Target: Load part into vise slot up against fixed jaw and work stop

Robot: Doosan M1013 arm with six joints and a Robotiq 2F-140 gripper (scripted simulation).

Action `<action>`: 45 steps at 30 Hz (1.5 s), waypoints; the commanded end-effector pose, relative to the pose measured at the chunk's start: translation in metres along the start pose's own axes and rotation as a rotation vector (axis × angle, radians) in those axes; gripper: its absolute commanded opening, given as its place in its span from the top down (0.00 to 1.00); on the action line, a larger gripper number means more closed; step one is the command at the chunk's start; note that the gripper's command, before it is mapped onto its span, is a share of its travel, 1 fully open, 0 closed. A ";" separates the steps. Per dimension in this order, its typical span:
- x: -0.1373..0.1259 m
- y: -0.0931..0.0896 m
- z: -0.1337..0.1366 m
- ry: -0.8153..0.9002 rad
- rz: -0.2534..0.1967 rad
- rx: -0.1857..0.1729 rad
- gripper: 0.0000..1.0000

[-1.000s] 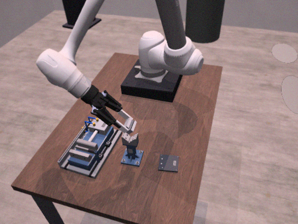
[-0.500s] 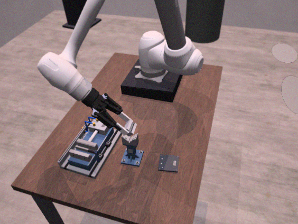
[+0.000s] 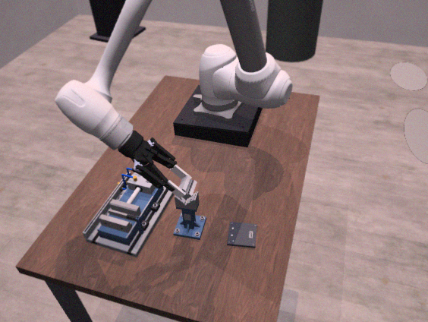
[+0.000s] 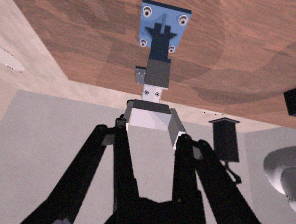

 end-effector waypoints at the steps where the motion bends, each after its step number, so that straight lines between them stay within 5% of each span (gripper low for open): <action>1: 0.007 -0.006 0.000 -0.005 -0.007 0.006 1.00; 45: 0.024 -0.023 0.002 -0.005 -0.007 0.006 1.00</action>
Point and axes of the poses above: the point where the finger pads meet when closed, its own y axis back along the fingers, its own z axis across the jaws, x = y × z, the point moved 1 cm from there along y, back along the fingers, and after that the axes turned 5 degrees about y, right-handed, at the moved point
